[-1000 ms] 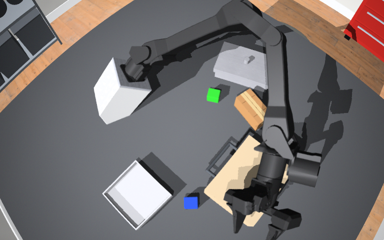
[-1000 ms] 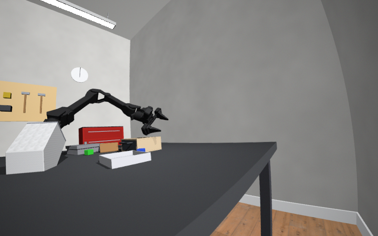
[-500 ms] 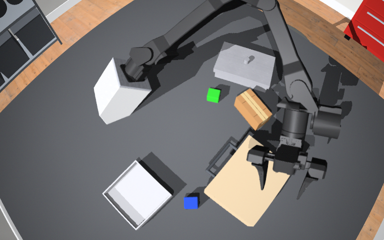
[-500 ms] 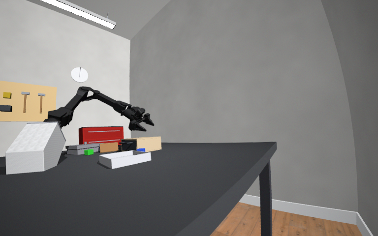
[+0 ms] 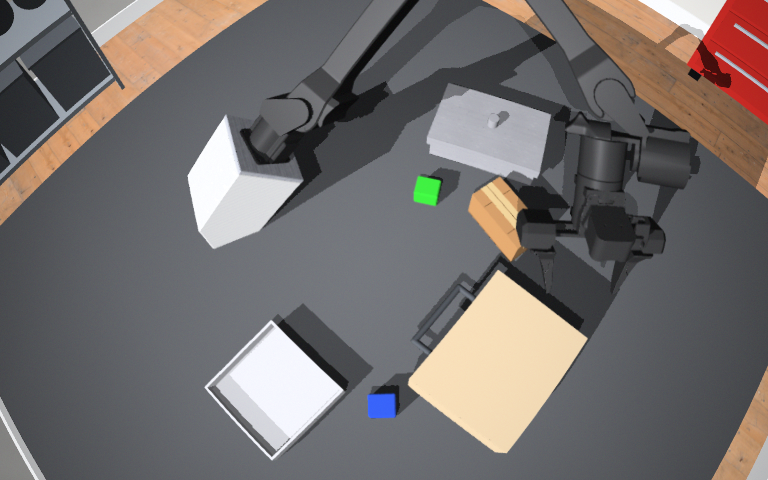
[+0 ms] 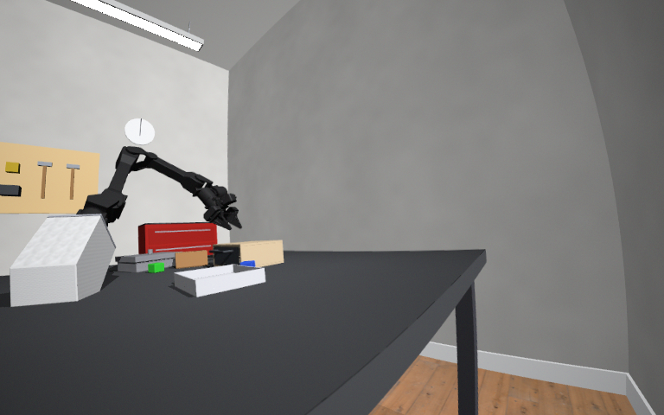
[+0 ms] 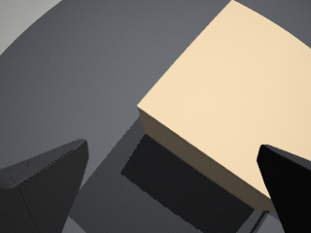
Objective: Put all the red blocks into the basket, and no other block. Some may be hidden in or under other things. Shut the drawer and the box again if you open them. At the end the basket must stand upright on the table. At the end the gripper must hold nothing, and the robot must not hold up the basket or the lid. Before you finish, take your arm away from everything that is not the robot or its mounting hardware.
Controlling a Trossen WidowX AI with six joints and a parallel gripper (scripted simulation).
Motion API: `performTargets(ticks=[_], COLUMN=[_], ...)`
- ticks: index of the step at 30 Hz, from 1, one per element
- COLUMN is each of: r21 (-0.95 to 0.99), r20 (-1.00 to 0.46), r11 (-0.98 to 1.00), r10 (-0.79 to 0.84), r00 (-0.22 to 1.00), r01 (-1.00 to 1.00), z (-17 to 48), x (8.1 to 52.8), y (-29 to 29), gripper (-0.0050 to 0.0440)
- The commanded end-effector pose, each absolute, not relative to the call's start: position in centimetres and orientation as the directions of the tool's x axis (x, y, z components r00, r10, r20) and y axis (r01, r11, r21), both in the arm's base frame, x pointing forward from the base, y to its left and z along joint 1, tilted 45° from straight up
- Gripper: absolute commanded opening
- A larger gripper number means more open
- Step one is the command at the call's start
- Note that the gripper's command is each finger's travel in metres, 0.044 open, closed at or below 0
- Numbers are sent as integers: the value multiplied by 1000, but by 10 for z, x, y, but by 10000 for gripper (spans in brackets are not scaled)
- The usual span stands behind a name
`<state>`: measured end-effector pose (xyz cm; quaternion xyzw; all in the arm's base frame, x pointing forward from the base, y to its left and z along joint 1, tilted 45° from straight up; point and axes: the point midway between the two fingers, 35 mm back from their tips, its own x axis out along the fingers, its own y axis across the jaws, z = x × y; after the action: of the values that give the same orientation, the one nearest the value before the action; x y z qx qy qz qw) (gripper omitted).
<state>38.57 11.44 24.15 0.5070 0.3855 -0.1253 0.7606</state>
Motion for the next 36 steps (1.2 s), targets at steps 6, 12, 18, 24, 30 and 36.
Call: performTargets(ticks=[6,12,18,24,30,36], r21=[628,623,570,561,502,478], r20=[-718,-716,-715,-716,-702,-702], r11=[720,745,814,813,698,637], r10=[390,418,558,573,674,691], r00=[577,560,422,399,230,172], r01=[295,240,-110,-160,-510,-604], z=[268,280,286,290,286,284], x=[327,288,231,196,136,98], y=[150,172,192,205,206,207], gripper=[440,440,440,440,440,440])
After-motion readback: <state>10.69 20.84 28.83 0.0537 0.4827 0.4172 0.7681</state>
